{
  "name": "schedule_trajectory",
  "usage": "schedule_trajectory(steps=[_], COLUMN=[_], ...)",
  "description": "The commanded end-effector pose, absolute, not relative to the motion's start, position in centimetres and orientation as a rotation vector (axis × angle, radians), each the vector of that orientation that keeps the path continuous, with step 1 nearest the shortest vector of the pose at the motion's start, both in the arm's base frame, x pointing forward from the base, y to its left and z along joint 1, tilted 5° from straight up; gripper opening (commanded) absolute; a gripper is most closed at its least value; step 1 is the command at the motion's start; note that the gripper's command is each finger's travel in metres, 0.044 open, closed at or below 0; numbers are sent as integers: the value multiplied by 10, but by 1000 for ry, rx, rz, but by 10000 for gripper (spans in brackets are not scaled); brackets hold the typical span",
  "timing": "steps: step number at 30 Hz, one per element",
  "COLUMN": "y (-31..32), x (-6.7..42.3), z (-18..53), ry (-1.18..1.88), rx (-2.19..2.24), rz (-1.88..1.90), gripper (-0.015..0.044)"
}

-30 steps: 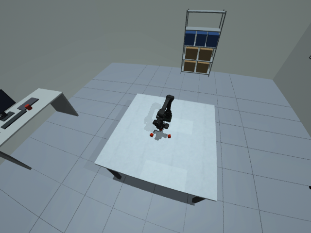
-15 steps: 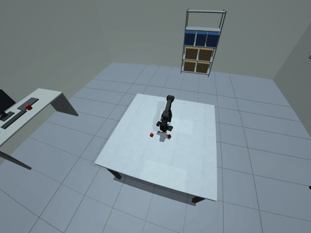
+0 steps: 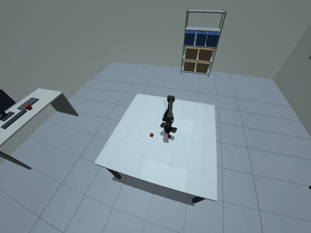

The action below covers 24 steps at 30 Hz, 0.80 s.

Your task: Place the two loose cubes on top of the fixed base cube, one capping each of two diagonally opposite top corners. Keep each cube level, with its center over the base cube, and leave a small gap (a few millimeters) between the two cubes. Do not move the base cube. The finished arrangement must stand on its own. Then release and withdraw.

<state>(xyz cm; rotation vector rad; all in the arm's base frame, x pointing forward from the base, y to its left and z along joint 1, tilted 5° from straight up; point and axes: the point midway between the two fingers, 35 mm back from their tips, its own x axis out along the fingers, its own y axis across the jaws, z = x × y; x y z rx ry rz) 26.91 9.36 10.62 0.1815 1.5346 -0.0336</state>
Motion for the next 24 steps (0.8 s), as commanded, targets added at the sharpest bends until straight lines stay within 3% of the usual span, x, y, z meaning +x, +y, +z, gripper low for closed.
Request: schedule_trajectory(steps=[1,24], y=[107,119], x=[263,260], z=[100,88], ry=[1545,1545], rx=[192,202], rz=[-52,-59], gripper=[105,105])
